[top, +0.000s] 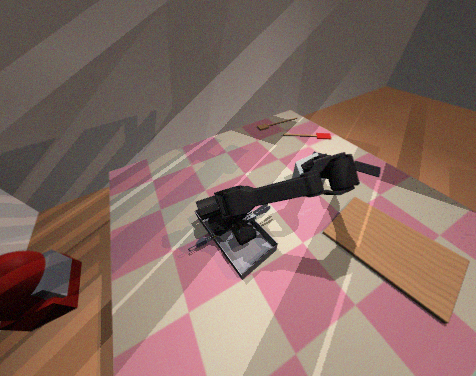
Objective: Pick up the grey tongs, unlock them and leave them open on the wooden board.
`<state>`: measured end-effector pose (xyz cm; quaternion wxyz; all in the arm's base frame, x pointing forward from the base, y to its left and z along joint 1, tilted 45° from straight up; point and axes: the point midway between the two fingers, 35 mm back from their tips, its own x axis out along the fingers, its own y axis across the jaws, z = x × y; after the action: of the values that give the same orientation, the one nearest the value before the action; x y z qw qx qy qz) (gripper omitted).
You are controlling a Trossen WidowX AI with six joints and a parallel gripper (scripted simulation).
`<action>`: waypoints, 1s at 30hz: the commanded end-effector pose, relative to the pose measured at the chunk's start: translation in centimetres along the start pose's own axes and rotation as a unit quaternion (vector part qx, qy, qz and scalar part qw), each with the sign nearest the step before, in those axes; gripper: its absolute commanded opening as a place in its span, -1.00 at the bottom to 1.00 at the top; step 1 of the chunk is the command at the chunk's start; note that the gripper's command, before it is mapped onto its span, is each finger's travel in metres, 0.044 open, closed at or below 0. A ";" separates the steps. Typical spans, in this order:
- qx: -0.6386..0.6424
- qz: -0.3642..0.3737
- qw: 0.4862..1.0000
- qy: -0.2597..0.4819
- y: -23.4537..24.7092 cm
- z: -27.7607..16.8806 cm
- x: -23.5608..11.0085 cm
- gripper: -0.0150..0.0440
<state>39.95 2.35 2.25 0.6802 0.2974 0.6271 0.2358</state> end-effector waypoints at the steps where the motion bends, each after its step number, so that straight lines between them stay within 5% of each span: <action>1: 0.000 0.001 1.000 0.000 0.1 0.0 0.0 -0.18; 9: 0.000 0.001 1.000 0.000 0.1 0.0 0.0 -0.36; 16: 0.000 0.001 1.000 0.000 0.0 0.1 -0.7 -0.98; 25: 0.001 0.001 1.000 0.002 -0.3 0.2 -11.6 -1.00; 30: 0.001 0.001 1.000 0.002 -0.2 0.1 -12.6 -1.00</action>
<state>38.99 -6.77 11.08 0.6855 0.3019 0.6209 0.2312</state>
